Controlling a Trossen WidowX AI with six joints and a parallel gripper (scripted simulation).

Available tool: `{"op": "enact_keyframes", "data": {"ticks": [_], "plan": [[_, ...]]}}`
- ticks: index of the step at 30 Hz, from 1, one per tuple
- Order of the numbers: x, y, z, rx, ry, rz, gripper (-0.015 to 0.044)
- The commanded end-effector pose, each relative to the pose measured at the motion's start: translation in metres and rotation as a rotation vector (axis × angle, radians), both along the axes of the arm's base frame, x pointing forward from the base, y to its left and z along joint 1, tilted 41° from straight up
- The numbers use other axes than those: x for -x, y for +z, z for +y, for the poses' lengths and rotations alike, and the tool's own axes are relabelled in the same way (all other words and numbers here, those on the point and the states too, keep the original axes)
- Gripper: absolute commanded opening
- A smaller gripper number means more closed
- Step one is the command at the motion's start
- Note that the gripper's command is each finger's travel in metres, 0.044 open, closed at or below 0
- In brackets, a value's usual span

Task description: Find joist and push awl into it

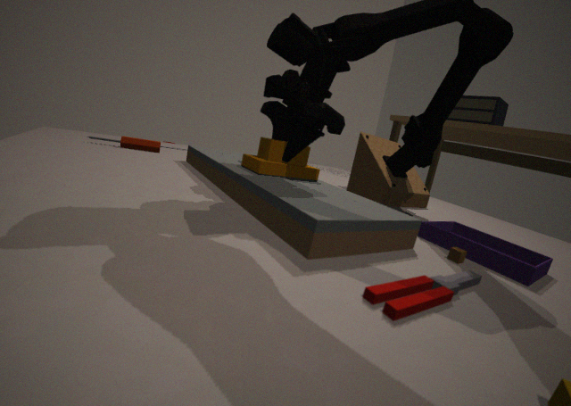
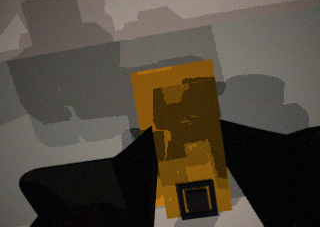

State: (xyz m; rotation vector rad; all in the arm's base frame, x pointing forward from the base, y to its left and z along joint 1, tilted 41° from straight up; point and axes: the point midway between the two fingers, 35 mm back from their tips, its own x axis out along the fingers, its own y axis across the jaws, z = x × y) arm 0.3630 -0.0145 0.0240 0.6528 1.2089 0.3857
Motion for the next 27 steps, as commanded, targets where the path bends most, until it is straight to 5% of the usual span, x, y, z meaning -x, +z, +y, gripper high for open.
{"op": "enact_keyframes", "data": {"ticks": [1,27], "plan": [[-0.001,0.010,0.012,-0.007,0.003,-0.002,0.0000],[-0.006,0.059,0.069,-0.011,0.003,-0.002,0.0000]]}}
